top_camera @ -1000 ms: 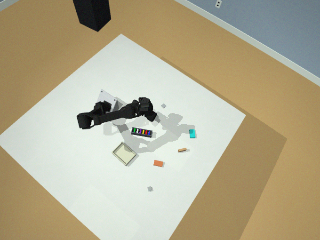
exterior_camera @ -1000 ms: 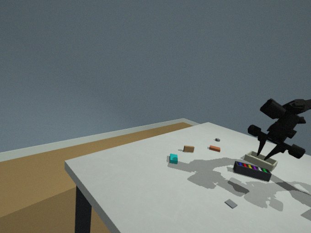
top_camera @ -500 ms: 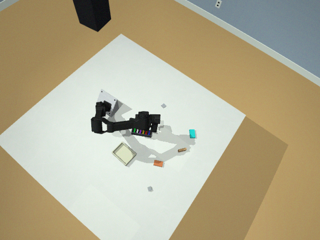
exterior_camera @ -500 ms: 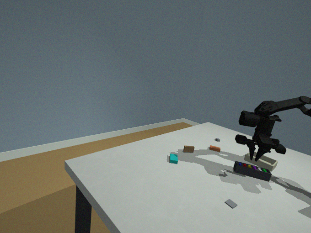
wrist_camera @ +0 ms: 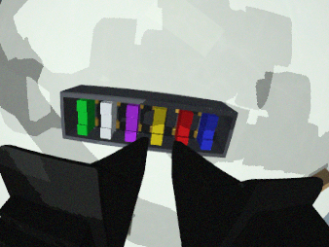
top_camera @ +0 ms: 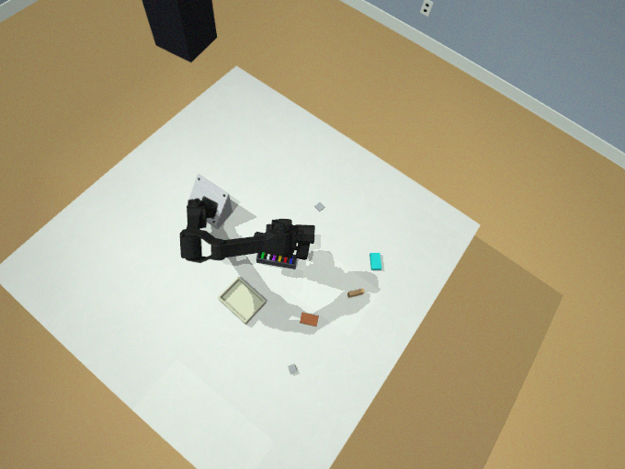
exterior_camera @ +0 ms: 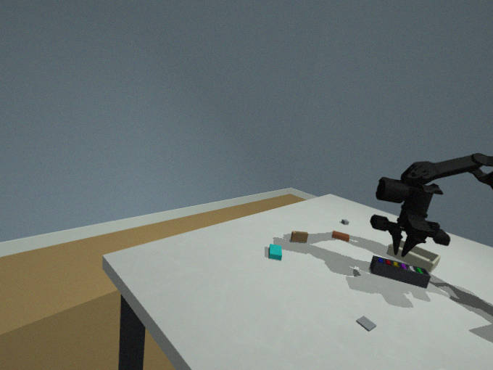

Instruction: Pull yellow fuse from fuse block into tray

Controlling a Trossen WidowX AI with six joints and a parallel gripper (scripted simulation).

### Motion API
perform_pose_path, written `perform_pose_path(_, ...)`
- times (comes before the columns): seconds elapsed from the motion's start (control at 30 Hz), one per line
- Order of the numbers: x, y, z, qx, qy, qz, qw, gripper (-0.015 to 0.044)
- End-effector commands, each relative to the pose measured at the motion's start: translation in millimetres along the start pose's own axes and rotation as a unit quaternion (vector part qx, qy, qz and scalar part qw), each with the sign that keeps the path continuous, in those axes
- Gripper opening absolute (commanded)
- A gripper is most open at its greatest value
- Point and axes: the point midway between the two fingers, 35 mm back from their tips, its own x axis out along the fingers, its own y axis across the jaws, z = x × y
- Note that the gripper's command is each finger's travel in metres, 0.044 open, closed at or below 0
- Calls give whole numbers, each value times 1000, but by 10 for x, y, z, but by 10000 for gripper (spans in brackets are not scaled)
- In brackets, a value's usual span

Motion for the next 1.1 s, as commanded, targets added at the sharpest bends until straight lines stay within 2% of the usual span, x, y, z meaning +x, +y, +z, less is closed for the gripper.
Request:
perform_pose_path(0.0,51,8,0,-4,2,1,1000,74)
perform_pose_path(1.07,255,17,1,-4,3,1,1000,74)
